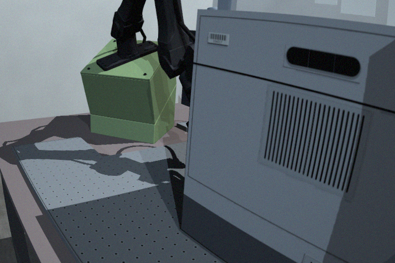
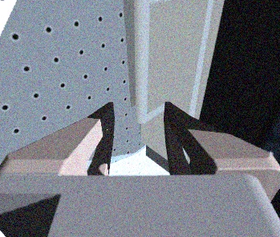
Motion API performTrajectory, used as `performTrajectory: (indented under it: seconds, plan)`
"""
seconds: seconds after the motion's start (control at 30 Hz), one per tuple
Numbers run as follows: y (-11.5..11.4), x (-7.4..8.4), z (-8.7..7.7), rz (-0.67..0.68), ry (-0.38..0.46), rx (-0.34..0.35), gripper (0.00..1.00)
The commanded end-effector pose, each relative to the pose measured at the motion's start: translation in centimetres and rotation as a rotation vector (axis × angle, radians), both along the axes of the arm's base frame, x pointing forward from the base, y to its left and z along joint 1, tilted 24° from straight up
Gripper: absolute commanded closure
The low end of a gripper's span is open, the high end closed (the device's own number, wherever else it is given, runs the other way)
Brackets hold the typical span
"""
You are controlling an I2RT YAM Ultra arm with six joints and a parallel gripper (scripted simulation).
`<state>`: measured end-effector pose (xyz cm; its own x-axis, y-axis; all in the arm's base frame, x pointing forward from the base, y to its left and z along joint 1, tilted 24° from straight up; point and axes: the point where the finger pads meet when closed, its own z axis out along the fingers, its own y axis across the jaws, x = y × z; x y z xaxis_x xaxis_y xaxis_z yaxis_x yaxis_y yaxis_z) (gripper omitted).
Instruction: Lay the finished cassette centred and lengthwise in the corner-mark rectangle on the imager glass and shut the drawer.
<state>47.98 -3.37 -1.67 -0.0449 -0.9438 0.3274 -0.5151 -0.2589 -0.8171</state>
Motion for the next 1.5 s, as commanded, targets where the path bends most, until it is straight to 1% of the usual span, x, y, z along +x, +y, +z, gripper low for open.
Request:
performTrajectory:
  seconds: [0.0,0.17,0.3,0.37,0.4,0.6,0.87,0.93,0.97,1.1,1.47]
  plan:
    - [0.3,1.0,-0.1,0.017,-0.007,0.005,0.65]
    - [0.3,1.5,-0.5,0.020,-0.003,0.006,0.65]
    - [-0.1,2.0,-0.7,0.014,-0.003,0.006,0.65]
    - [-0.1,2.0,-0.7,0.014,-0.003,0.006,0.65]
    - [0.4,2.1,-0.8,0.025,-0.003,0.007,0.65]
    - [-0.2,2.8,-1.2,0.015,-0.003,0.006,0.65]
    - [-0.4,3.7,-1.7,0.016,-0.003,0.006,0.65]
    - [-0.4,3.7,-1.7,0.016,-0.003,0.006,0.65]
    - [0.0,3.8,-1.7,0.023,-0.004,0.007,0.65]
    - [-0.5,4.2,-2.0,0.017,-0.004,0.006,0.65]
    - [-0.8,5.4,-2.6,0.017,-0.004,0.006,0.65]
